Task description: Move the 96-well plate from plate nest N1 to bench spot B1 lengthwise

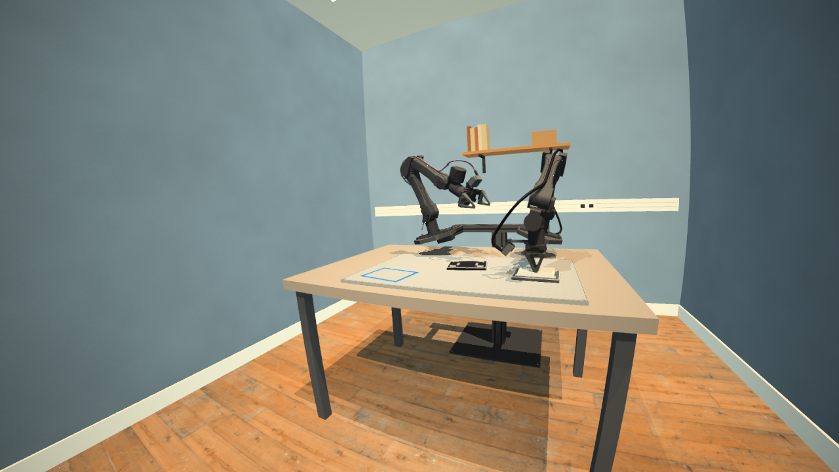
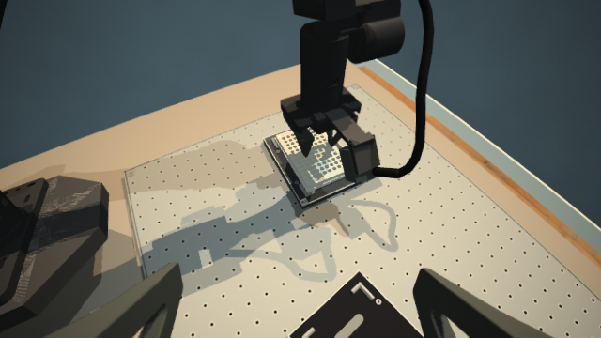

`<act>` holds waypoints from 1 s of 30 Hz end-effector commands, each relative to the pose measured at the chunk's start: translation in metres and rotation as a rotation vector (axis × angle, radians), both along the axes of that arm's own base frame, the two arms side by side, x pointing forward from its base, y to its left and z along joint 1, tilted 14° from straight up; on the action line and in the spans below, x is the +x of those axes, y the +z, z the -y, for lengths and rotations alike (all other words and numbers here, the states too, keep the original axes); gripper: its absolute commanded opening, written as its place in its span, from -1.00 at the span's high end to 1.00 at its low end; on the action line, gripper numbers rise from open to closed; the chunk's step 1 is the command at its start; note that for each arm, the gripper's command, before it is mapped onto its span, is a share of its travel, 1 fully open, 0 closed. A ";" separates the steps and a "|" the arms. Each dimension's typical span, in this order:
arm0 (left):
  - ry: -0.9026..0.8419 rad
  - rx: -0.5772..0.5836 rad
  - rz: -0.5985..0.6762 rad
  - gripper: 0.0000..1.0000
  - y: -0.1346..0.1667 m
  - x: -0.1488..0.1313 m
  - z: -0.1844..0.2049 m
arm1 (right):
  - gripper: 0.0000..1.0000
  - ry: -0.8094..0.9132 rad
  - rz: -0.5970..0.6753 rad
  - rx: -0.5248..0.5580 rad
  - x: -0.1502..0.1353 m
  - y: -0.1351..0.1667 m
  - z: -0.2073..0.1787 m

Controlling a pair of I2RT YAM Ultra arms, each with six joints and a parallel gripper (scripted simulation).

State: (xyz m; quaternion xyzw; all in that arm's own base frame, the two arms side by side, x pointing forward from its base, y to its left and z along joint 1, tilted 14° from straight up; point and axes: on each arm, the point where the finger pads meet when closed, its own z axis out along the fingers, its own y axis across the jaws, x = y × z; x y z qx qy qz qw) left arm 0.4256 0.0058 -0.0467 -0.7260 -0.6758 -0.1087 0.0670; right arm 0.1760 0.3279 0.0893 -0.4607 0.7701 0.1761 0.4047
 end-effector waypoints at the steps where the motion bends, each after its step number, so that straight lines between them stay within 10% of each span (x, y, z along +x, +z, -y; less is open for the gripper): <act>1: -0.003 -0.012 -0.001 -0.04 -0.007 -0.002 -0.002 | -1.00 -0.006 0.004 0.009 0.000 0.004 0.001; 30: -0.001 -0.003 0.000 0.70 -0.004 -0.001 -0.001 | -1.00 -0.006 0.004 0.009 0.000 0.004 0.001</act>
